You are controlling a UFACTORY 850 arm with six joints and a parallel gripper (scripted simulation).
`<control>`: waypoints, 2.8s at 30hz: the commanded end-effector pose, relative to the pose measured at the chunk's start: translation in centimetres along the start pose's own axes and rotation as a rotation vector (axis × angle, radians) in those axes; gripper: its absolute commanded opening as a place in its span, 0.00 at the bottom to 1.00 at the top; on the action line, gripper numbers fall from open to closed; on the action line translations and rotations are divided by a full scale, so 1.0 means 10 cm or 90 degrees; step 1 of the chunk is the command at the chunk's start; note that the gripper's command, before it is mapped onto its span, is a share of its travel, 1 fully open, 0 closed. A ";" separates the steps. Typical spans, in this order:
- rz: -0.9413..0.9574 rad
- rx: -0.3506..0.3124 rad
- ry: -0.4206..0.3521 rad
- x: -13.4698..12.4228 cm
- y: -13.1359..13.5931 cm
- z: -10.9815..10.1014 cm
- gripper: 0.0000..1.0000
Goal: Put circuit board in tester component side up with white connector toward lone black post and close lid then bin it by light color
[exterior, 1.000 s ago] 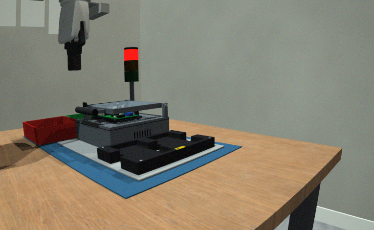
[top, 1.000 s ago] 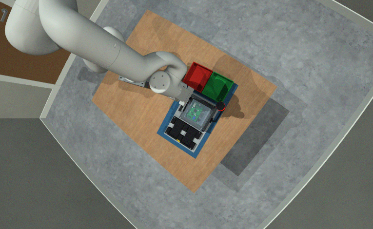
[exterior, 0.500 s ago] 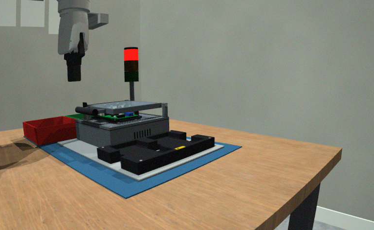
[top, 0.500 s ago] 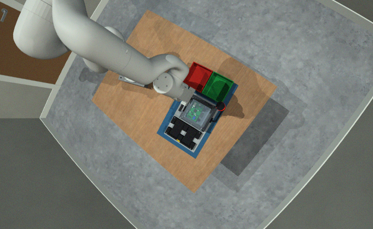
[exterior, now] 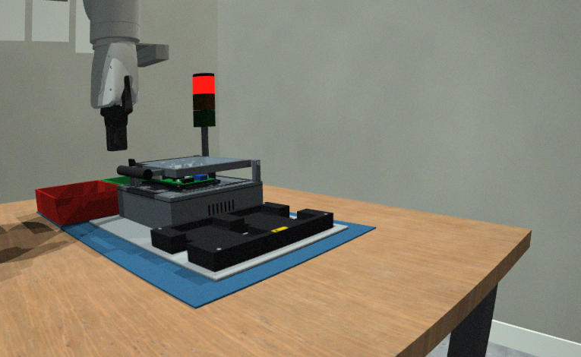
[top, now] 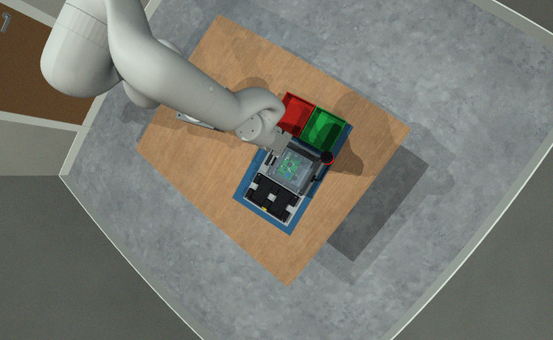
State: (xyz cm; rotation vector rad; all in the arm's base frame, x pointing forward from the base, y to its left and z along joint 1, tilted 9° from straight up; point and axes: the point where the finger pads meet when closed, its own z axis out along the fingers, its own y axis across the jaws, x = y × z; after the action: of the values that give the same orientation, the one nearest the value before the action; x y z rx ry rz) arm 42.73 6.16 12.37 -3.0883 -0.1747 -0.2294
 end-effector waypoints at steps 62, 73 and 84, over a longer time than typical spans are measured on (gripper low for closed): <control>0.000 0.002 0.001 0.02 0.00 0.30 0.00; 0.000 0.002 0.001 0.02 0.00 0.31 0.00; 0.000 0.002 0.001 0.02 0.00 0.32 0.00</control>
State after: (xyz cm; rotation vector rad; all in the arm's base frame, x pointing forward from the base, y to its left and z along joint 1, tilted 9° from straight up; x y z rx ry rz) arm 43.27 6.36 9.15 -3.0858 -0.1753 -0.2275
